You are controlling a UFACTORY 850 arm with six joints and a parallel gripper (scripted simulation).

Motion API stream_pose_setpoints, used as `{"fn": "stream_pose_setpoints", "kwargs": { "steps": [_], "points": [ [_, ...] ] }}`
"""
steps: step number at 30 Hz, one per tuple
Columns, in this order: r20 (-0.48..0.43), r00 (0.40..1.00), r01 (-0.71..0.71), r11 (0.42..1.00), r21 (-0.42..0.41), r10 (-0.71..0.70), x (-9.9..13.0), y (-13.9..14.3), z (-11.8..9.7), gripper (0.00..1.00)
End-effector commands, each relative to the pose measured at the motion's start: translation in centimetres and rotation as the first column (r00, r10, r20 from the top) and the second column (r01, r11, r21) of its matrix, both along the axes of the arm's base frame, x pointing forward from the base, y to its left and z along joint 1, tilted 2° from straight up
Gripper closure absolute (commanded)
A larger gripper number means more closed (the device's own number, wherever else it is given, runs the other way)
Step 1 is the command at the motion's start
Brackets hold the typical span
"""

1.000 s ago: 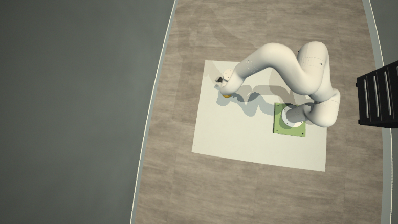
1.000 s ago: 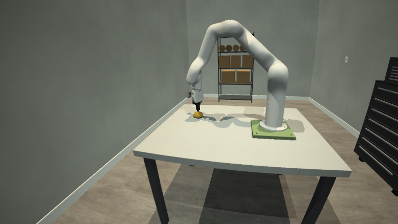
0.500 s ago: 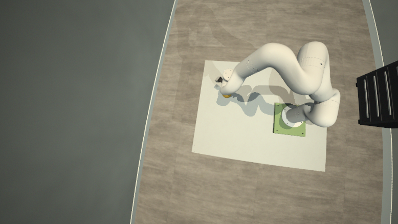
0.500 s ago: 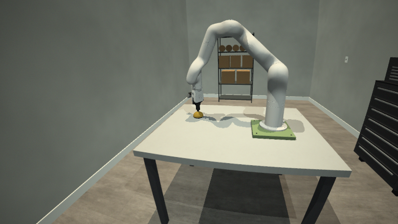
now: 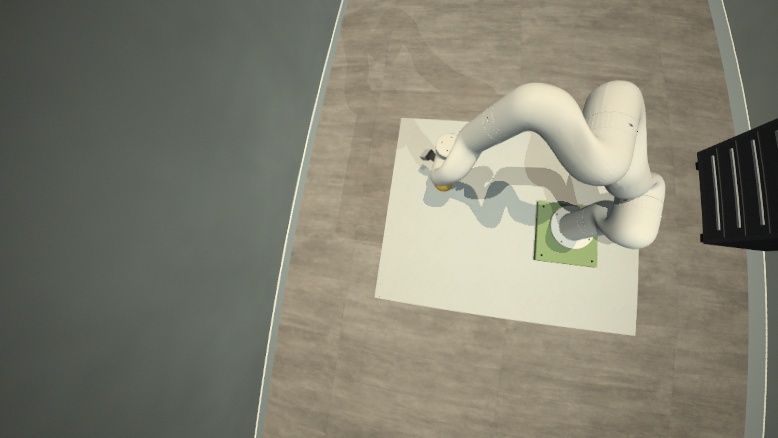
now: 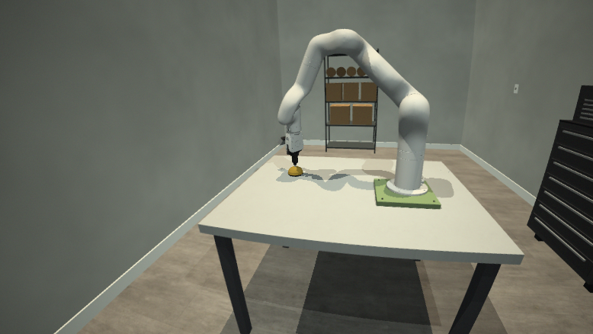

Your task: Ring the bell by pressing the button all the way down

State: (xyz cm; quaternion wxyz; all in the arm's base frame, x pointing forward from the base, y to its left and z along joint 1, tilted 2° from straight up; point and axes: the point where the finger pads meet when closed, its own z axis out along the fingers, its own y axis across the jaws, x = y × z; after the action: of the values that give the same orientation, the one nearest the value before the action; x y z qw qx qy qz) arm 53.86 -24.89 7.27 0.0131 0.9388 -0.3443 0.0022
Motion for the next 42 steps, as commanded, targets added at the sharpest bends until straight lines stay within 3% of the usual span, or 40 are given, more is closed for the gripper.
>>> {"fn": "stream_pose_setpoints", "kwargs": {
  "steps": [1, 18, 42],
  "points": [
    [0.001, 1.0, 0.0, 1.0, -0.001, 0.0, 0.1, 0.0, 1.0, 1.0],
    [0.001, 1.0, 0.0, 1.0, -0.001, 0.0, 0.1, 0.1, 5.1, 1.0],
    [0.001, 1.0, 0.0, 1.0, -0.001, 0.0, 0.1, 0.1, 6.3, 1.0]
  ]
}}
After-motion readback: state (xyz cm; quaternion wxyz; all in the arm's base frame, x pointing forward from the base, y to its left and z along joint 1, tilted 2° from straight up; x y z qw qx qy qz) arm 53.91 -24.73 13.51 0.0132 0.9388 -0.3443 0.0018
